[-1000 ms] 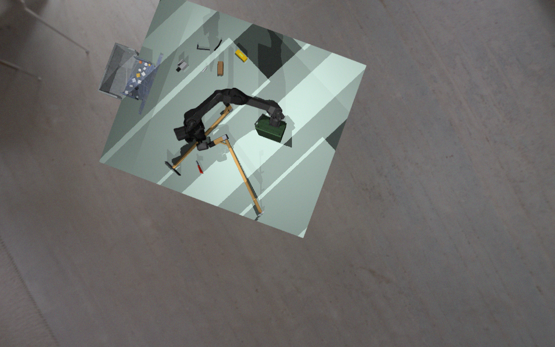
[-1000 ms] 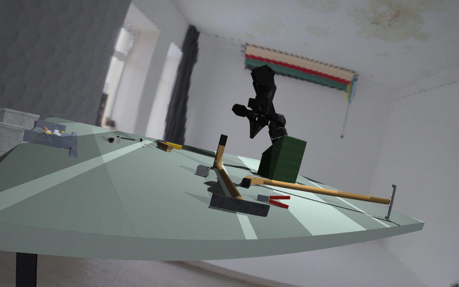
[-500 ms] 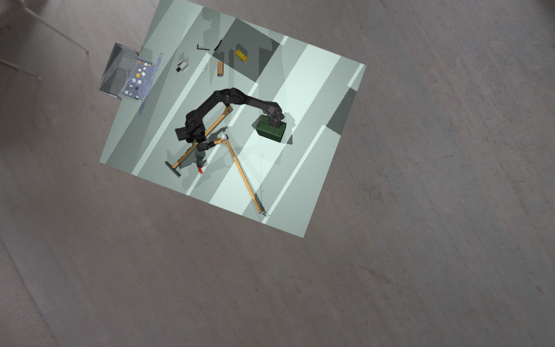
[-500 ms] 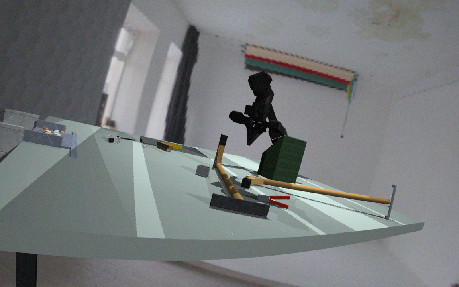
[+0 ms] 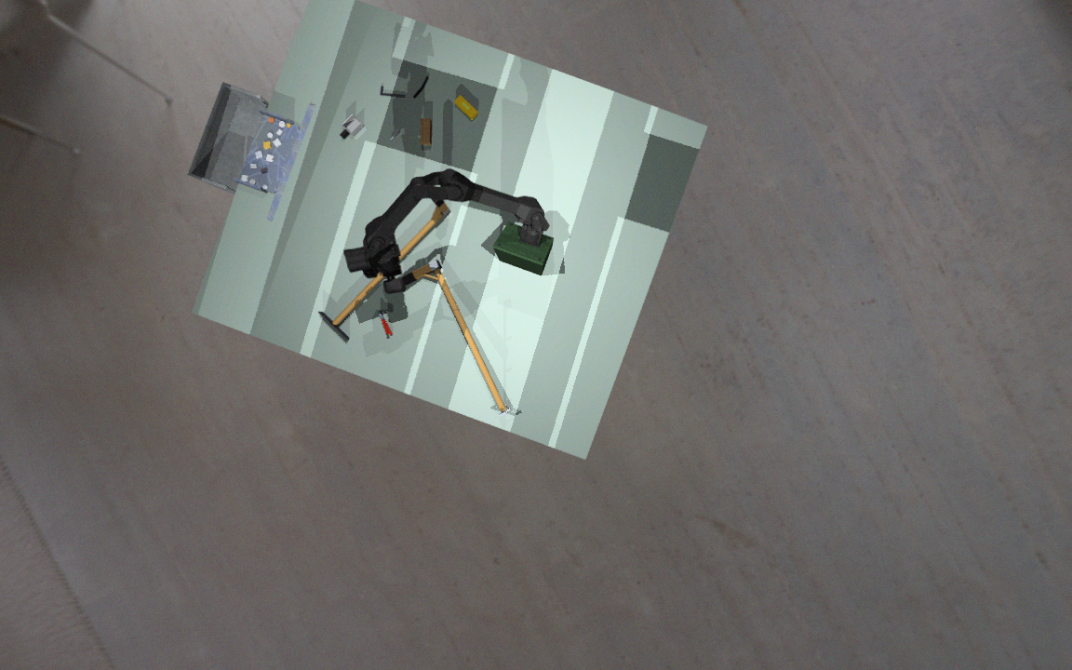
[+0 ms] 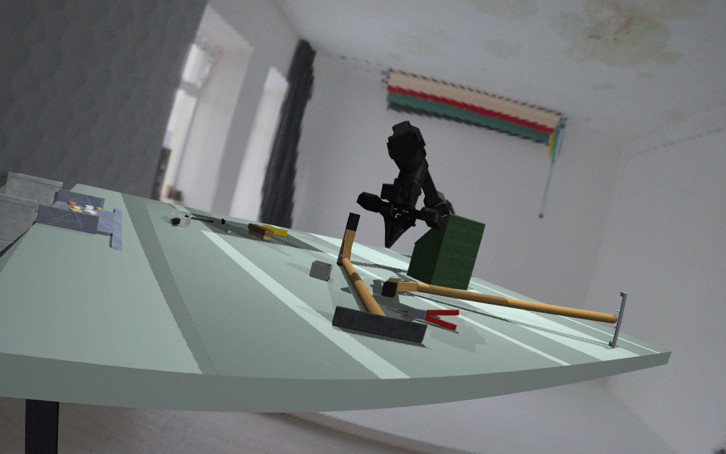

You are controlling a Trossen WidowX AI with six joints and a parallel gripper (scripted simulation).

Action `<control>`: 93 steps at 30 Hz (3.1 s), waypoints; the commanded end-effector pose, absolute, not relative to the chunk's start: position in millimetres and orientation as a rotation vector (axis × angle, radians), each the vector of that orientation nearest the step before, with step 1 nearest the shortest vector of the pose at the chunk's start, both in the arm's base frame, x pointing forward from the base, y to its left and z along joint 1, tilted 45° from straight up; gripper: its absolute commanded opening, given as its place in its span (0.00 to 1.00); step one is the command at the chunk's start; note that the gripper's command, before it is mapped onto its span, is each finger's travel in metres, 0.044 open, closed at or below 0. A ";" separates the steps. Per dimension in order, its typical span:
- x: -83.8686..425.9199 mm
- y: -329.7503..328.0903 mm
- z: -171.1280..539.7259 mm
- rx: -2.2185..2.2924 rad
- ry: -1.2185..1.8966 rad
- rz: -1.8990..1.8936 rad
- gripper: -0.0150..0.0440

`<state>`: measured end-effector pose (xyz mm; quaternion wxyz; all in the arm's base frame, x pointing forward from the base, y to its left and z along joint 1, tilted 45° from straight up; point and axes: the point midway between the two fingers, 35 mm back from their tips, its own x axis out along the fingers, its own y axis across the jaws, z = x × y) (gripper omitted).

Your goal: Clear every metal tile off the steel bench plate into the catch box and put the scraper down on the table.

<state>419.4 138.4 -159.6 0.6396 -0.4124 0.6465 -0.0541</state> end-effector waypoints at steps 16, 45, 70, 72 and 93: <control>416.2 101.3 -195.7 -0.940 1.474 -0.138 0.25; 417.8 68.2 -221.2 -0.936 1.473 -0.153 0.25; 441.9 62.2 -215.4 -0.935 1.472 -0.153 0.25; 443.8 61.6 -214.9 -0.935 1.472 -0.153 0.25; 463.1 54.7 -208.7 -0.935 1.471 -0.154 0.25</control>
